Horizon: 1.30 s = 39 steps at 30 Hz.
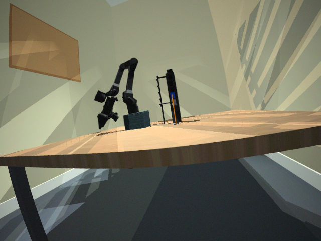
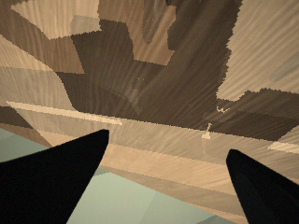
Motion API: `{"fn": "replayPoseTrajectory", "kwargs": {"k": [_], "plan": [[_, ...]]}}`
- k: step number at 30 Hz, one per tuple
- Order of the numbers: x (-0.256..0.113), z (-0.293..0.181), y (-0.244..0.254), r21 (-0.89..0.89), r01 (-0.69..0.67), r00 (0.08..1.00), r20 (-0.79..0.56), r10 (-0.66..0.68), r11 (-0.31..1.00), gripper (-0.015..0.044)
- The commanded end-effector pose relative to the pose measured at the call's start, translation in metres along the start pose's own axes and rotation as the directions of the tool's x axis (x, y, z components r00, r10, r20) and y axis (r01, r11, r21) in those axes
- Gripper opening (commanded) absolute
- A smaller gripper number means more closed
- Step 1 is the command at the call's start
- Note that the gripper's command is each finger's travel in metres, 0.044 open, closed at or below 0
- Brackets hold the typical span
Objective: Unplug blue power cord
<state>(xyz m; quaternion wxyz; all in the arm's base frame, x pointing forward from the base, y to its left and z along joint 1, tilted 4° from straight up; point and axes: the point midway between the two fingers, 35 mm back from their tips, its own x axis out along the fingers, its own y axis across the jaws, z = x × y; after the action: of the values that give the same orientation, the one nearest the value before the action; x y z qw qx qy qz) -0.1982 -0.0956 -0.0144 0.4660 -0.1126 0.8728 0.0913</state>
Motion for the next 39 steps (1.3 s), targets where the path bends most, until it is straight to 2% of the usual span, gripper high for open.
{"fn": "replayPoseTrajectory", "kwargs": {"k": [1,9,14,20,30,39], "plan": [[0.0,0.0,-0.002,0.008,0.004,1.0,0.001,-0.004,1.0,0.0374],[-0.025,-0.001,-0.09,0.345,0.133,0.98,0.094,-0.176,0.929,0.0164],[-0.055,0.015,-0.146,0.544,0.12,0.951,0.177,-0.253,0.831,0.016],[-0.083,0.037,-0.181,0.665,0.058,0.926,0.244,-0.29,0.744,0.016],[-0.142,0.088,-0.225,0.788,-0.092,0.878,0.353,-0.323,0.609,0.016],[-0.204,0.147,-0.24,0.847,-0.26,0.845,0.432,-0.316,0.463,0.016]]}}
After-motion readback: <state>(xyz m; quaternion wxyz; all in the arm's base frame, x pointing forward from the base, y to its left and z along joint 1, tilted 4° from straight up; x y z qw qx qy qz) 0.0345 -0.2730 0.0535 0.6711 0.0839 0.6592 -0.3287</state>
